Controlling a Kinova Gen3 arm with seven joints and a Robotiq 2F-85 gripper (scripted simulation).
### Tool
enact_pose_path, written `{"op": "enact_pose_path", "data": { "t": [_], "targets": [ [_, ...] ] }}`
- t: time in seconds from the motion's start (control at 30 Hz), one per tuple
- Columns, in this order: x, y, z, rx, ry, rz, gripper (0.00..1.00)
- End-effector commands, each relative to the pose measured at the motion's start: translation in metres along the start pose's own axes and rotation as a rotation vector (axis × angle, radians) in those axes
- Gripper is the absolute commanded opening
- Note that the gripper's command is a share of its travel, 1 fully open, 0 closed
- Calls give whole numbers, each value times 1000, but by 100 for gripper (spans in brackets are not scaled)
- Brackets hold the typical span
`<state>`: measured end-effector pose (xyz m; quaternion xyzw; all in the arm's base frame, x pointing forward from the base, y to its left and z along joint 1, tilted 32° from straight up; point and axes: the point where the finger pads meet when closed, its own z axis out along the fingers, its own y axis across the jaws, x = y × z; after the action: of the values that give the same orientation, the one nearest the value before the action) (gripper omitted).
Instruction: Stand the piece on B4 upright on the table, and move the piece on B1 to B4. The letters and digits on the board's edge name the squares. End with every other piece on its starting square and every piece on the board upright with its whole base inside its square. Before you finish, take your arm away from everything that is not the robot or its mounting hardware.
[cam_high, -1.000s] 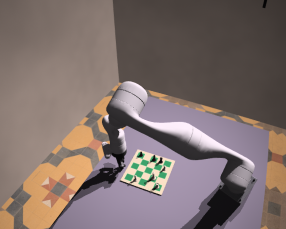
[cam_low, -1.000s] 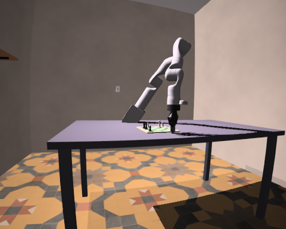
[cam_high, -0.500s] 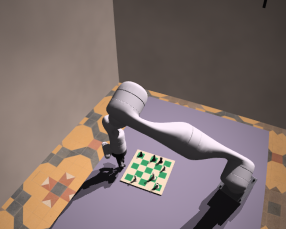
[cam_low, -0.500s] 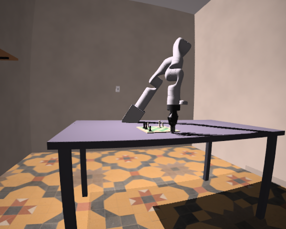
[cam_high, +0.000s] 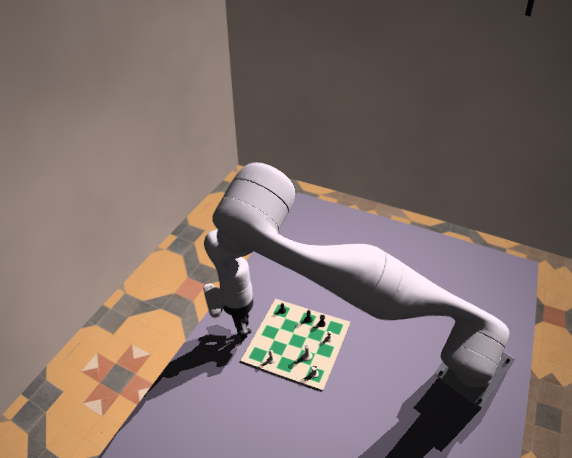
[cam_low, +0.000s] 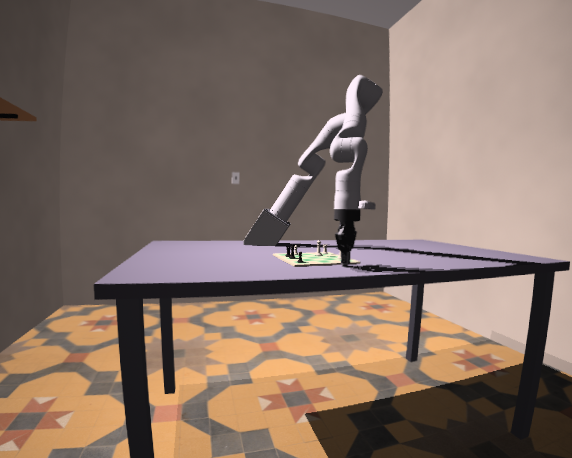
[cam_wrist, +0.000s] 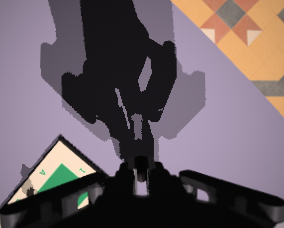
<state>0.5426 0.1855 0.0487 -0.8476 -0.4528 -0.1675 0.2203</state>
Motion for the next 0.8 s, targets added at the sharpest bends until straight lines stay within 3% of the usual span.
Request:
{"op": "enact_pose_path", "data": {
  "t": [0.0,0.13,0.17,0.23,0.27,0.43,0.47,0.77],
  "targets": [
    [0,1,-1,-2,1,0,7],
    [0,1,-1,-2,1,0,7],
    [0,1,-1,-2,1,0,13],
    [0,1,-1,-2,1,0,13],
    [0,1,-1,-2,1,0,20],
    [0,1,-1,-2,1,0,27],
    [0,1,-1,-2,1,0,34],
    [0,1,-1,-2,1,0,34]
  ]
}}
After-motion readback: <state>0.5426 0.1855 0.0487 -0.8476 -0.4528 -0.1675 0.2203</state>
